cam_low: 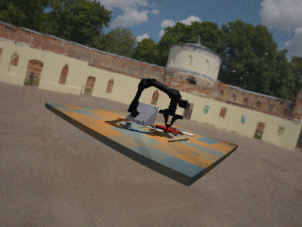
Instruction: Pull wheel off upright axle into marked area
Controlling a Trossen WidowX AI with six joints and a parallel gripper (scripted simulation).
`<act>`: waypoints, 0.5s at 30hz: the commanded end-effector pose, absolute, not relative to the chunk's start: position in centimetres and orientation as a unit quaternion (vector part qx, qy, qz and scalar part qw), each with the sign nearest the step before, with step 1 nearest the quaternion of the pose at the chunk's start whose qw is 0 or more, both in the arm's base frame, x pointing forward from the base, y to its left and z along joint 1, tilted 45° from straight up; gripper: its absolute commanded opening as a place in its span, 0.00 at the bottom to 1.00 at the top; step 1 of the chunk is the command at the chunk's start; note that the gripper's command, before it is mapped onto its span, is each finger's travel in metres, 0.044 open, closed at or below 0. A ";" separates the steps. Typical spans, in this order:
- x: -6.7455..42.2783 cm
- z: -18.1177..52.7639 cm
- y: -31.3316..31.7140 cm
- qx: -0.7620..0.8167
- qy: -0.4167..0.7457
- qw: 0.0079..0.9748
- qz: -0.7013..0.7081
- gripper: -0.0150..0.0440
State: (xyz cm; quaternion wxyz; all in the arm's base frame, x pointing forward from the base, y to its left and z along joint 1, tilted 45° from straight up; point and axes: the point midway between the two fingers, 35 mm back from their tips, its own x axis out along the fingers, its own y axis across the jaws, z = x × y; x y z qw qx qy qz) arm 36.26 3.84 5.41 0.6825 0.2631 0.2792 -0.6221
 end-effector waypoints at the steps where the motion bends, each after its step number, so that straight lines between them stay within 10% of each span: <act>1: 36.4 5.7 4.0 0.269 0.278 0.681 -0.621 0.25; 15: 36.3 6.0 4.4 0.268 0.278 0.682 -0.621 0.25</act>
